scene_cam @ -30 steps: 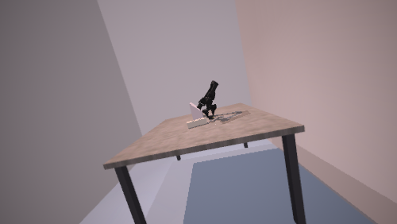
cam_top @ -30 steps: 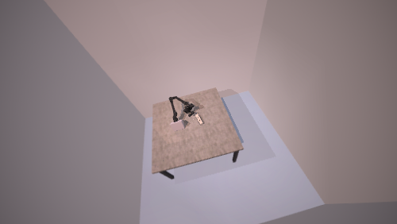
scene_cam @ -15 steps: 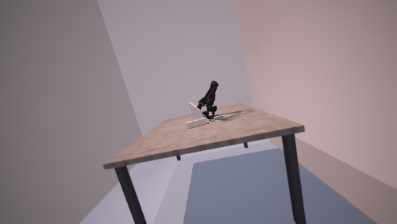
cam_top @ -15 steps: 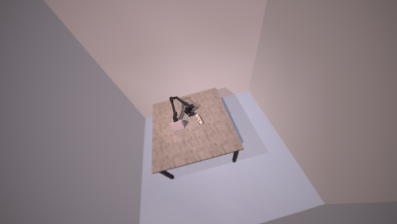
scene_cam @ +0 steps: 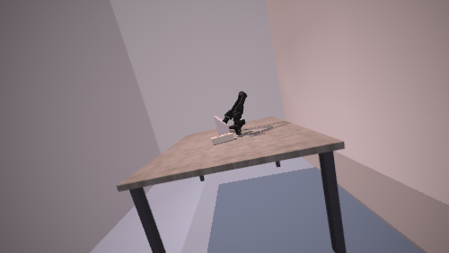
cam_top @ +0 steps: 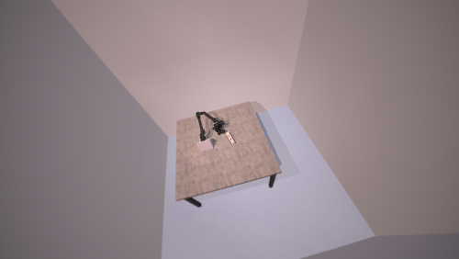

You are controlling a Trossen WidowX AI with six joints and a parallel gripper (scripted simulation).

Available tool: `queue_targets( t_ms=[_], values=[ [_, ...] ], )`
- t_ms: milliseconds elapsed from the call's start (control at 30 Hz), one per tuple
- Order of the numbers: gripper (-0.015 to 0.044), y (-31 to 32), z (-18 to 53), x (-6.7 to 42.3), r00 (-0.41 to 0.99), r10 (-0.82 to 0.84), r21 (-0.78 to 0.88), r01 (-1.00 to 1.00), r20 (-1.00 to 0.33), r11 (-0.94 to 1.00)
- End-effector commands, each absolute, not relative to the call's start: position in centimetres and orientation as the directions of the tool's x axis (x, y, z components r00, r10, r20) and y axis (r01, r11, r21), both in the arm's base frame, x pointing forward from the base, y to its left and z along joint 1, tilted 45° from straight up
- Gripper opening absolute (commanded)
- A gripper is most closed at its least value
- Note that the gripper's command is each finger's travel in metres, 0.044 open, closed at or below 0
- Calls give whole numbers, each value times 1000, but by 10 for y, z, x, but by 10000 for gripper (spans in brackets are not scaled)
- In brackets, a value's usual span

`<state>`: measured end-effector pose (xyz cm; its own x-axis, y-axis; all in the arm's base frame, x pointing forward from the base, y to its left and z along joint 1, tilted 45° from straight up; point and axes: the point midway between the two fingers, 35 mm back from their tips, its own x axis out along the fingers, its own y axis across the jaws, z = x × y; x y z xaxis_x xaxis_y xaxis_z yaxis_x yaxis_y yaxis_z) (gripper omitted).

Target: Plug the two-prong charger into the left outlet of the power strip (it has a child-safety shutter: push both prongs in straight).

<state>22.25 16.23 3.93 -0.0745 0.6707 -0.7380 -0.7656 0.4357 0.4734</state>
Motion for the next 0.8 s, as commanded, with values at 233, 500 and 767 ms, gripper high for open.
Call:
queue_targets(
  t_ms=[233,500,767],
  values=[
    [0,150,50,224,-76,668,473,-765,-741,437],
    [0,127,66,224,-79,665,475,-762,-743,440],
    [0,116,68,224,-81,665,483,-753,-742,447]
  ],
)
